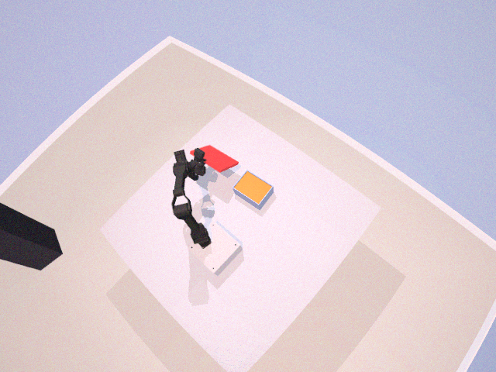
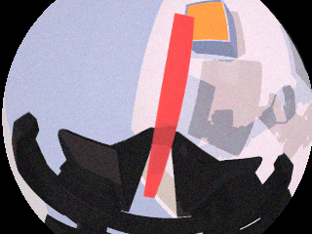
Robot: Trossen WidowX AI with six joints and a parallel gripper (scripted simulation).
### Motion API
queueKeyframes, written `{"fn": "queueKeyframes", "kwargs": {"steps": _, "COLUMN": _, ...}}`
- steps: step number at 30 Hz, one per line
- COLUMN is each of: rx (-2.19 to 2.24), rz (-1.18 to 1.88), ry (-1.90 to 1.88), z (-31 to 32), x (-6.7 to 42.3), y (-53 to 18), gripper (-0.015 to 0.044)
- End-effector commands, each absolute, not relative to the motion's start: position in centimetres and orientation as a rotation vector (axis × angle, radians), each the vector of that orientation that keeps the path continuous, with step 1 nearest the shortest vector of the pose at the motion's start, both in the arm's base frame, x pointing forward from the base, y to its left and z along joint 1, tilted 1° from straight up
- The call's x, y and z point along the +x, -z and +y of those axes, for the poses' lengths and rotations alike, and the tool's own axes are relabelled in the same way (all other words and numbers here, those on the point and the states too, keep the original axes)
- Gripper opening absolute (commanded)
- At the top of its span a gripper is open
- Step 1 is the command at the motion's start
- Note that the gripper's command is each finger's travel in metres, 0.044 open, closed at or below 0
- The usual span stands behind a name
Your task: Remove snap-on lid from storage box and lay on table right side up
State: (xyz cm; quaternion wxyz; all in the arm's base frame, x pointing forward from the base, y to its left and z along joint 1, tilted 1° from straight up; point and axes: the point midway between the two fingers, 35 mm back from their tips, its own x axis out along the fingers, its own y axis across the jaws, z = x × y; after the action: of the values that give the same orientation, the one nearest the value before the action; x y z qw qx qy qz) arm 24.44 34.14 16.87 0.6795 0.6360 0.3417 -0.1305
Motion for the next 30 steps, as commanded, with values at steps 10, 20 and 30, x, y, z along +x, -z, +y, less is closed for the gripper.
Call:
{"fn": "queueKeyframes", "kwargs": {"steps": 10, "rx": 1.436, "rz": 0.758, "ry": 0.290, "z": 34.1, "x": 24.5, "y": -16.1, "gripper": 0.0000}}
{"fn": "queueKeyframes", "kwargs": {"steps": 20, "rx": 1.436, "rz": 0.758, "ry": 0.290, "z": 34.0, "x": 24.5, "y": -15.2, "gripper": 0.0000}}
{"fn": "queueKeyframes", "kwargs": {"steps": 30, "rx": 1.436, "rz": 0.758, "ry": 0.290, "z": 34.1, "x": 24.5, "y": -14.4, "gripper": 0.0000}}
